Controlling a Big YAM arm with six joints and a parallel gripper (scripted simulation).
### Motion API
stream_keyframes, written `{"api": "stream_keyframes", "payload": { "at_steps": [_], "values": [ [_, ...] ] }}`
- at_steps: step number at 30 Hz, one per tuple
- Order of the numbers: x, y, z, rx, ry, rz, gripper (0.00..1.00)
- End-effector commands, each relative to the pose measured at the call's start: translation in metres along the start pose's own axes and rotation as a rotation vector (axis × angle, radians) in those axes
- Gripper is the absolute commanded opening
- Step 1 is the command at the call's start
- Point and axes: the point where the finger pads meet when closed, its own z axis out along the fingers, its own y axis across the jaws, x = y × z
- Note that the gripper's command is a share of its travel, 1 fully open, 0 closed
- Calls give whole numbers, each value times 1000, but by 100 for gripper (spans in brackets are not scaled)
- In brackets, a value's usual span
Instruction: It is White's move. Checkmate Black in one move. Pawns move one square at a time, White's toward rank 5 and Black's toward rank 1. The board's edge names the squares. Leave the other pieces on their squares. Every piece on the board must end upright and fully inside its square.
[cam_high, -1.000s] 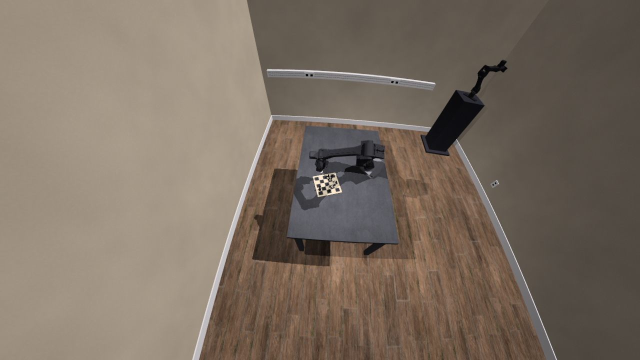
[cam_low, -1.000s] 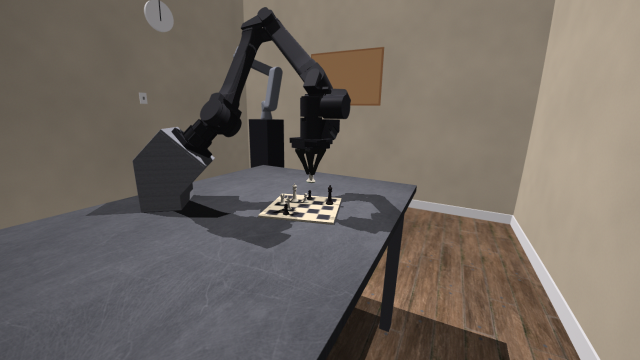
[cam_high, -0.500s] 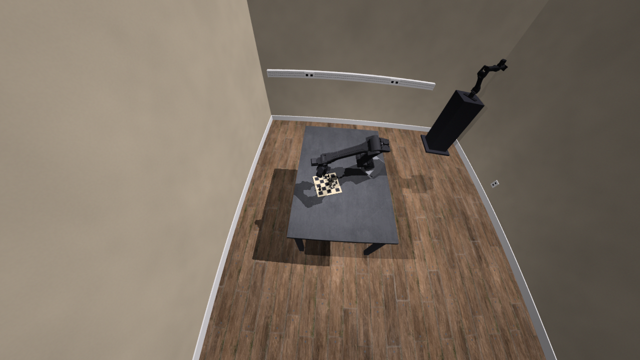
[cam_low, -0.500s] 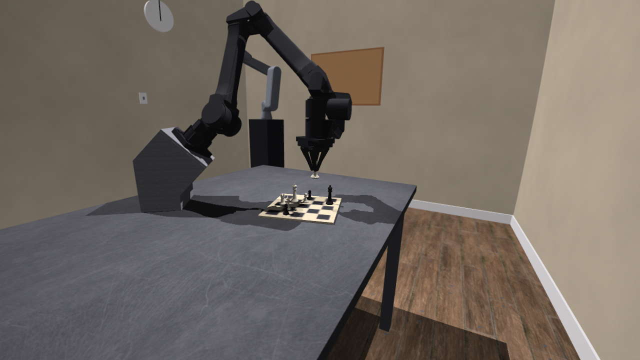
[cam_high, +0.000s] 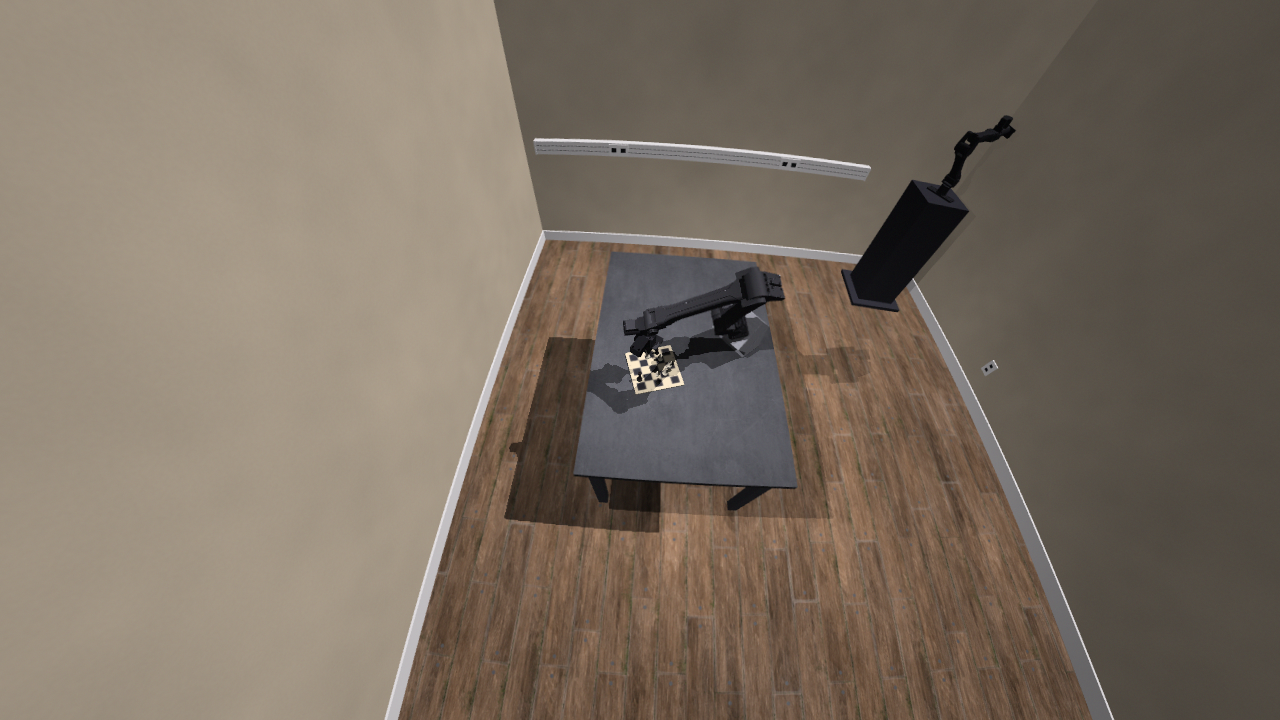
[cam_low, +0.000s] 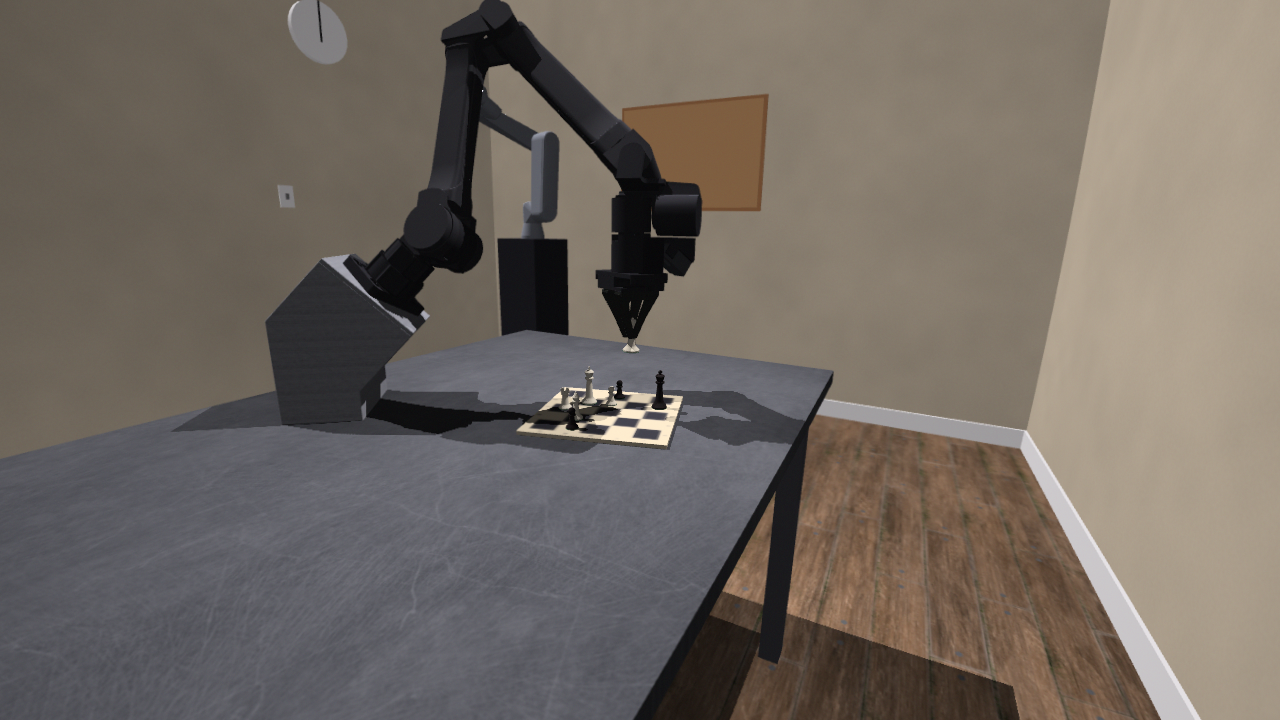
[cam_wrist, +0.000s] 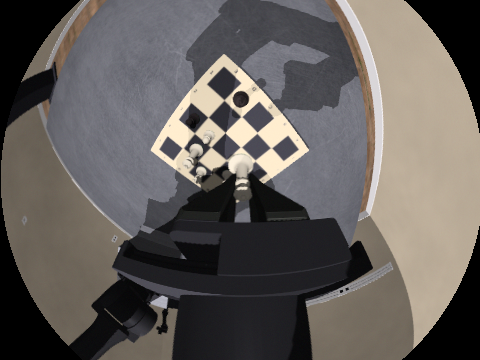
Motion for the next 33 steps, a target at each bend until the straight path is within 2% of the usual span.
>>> {"api": "stream_keyframes", "payload": {
  "at_steps": [1,8,19,21,28,33],
  "values": [
    [-3,-1,5,-3,-3,13,0],
    [-1,2,17,-8,3,15,0],
    [-1,4,68,-9,4,15,0],
    [-1,4,68,-9,4,15,0],
    [-1,5,95,-9,4,16,0],
    [-4,3,102,-6,0,14,0]
  ]
}}
